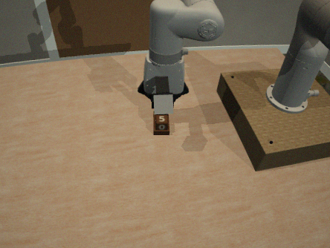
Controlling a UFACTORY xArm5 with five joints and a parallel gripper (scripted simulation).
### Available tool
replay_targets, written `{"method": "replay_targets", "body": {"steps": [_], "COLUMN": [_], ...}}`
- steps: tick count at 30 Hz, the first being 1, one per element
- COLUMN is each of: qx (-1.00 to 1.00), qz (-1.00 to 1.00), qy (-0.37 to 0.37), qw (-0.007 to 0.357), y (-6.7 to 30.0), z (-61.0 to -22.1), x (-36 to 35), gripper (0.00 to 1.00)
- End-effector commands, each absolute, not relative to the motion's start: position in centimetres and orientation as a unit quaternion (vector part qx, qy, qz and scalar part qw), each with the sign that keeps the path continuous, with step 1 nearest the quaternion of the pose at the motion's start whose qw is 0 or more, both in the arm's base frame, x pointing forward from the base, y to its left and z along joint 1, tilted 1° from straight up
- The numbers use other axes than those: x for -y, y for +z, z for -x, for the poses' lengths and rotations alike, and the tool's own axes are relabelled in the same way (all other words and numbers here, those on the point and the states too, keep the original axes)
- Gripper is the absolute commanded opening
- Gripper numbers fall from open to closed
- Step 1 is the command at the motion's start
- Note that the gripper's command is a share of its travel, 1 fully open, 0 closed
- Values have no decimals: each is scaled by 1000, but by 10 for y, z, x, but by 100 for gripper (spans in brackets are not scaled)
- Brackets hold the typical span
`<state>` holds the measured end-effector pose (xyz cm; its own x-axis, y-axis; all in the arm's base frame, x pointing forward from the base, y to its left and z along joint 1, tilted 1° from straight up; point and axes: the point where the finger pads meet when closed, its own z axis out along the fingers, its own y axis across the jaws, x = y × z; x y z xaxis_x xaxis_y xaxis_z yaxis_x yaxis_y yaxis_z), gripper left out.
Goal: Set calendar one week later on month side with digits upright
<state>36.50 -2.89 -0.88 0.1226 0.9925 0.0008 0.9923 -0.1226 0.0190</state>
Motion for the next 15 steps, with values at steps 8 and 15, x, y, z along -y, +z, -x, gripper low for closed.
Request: {"method": "replay_targets", "body": {"steps": [8,15], "qx": [-662,-662], "qz": [-749,-749], "qy": [8,8], "qw": [8,8], "y": [-16,-20], "z": [-366,-367], "x": [29,29], "gripper": [29,29]}}
